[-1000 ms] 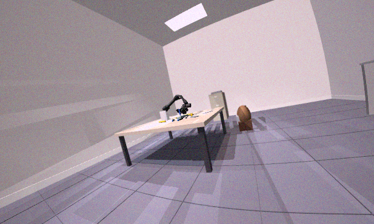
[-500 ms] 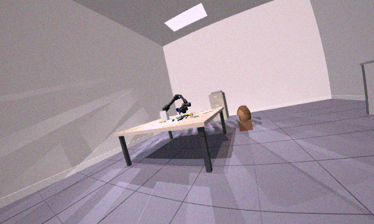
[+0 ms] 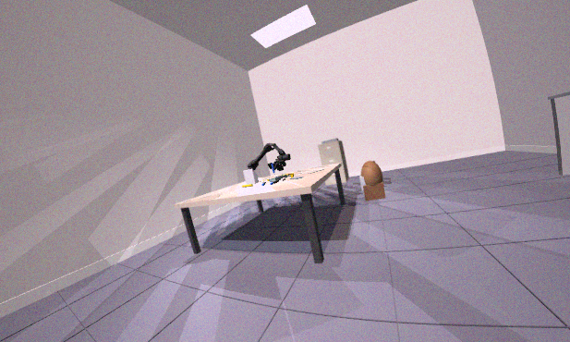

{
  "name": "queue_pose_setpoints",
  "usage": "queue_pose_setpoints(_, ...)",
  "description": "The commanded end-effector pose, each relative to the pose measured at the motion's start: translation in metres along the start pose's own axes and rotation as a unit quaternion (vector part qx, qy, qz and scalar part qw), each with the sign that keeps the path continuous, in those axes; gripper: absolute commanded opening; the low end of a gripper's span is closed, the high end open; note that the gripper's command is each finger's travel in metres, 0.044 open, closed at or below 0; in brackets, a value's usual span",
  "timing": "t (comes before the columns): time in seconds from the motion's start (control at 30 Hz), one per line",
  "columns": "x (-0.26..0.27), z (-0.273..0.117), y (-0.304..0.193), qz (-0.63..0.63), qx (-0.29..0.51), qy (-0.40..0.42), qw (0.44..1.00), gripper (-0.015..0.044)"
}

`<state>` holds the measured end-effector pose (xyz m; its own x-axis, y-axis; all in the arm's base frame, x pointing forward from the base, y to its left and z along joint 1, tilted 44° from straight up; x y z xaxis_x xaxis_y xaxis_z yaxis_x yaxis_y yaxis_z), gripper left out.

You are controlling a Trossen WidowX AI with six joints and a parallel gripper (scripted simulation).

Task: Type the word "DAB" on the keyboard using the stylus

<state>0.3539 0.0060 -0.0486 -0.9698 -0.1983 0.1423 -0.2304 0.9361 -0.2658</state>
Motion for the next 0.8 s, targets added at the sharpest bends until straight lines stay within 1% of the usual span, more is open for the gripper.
queue_pose_setpoints(0.0, 0.001, -0.007, 0.004, 0.0, 0.0, 0.0, 1.0, 0.0)
queue_pose_setpoints(0.37, 0.015, -0.078, 0.042, -0.004, -0.001, 0.001, 1.0, 0.0)
queue_pose_setpoints(0.53, 0.016, -0.079, 0.044, -0.004, -0.001, 0.001, 1.0, 0.0)
queue_pose_setpoints(0.77, 0.014, -0.068, 0.06, -0.004, -0.002, 0.001, 1.0, 0.0)
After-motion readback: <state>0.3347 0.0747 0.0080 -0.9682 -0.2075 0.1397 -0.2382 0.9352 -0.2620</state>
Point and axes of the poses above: the point midway between the two fingers, 35 mm back from their tips, its own z axis out along the fingers, its own x axis across the jaws, y = z × x, the point moved 1 cm from there along -z, back along the fingers, and after that the axes turned 8 degrees about -z, right-handed, at the moved point
